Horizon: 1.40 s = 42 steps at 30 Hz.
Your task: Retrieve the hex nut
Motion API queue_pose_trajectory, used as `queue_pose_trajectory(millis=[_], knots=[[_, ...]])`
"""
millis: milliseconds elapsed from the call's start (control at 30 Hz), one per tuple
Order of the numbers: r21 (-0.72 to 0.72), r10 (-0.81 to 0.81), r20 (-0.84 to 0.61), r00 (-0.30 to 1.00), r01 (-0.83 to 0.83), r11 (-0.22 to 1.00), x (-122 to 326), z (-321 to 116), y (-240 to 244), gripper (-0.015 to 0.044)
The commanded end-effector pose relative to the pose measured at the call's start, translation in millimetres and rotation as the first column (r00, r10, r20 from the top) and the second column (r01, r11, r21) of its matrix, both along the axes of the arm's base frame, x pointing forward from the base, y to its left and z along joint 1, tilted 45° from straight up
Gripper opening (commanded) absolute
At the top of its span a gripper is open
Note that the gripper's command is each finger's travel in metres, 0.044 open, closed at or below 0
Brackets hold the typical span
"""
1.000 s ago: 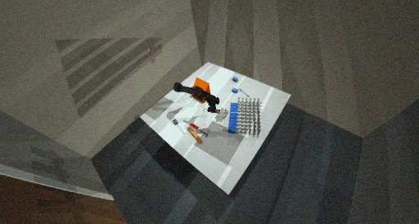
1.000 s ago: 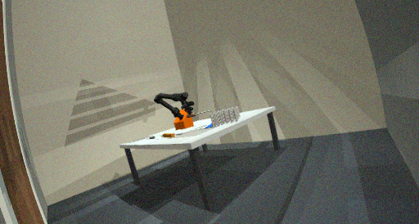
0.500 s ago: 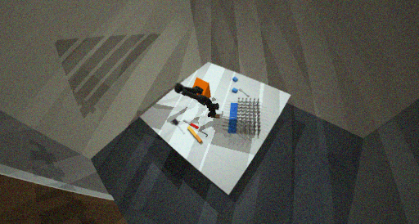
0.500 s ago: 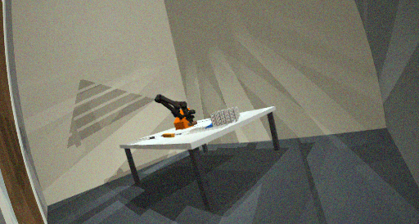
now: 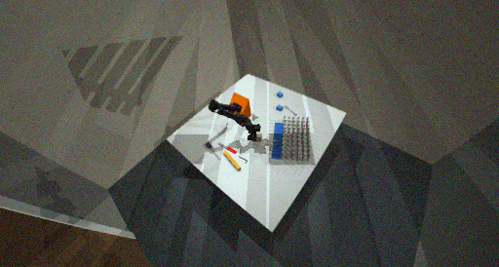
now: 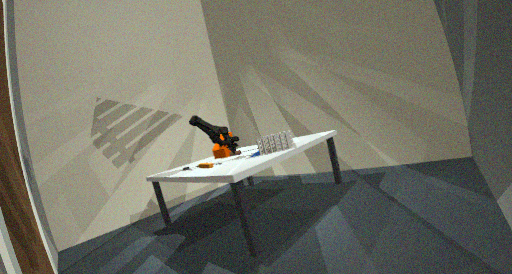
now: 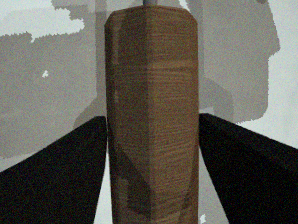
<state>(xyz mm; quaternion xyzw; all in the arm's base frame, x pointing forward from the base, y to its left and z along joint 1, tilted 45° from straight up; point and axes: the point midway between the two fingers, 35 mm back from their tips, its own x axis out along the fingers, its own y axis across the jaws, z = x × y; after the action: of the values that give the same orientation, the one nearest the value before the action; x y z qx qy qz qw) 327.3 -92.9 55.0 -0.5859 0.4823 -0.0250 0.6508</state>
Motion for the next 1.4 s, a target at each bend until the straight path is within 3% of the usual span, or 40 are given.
queue_pose_trajectory(millis=[0,1367], knots=[[0.004,0.009,0.003,1.000,-0.009,1.000,4,-1,3,0.0000],[0.005,0.006,0.006,1.000,-0.007,1.000,24,-8,14,0.0000]])
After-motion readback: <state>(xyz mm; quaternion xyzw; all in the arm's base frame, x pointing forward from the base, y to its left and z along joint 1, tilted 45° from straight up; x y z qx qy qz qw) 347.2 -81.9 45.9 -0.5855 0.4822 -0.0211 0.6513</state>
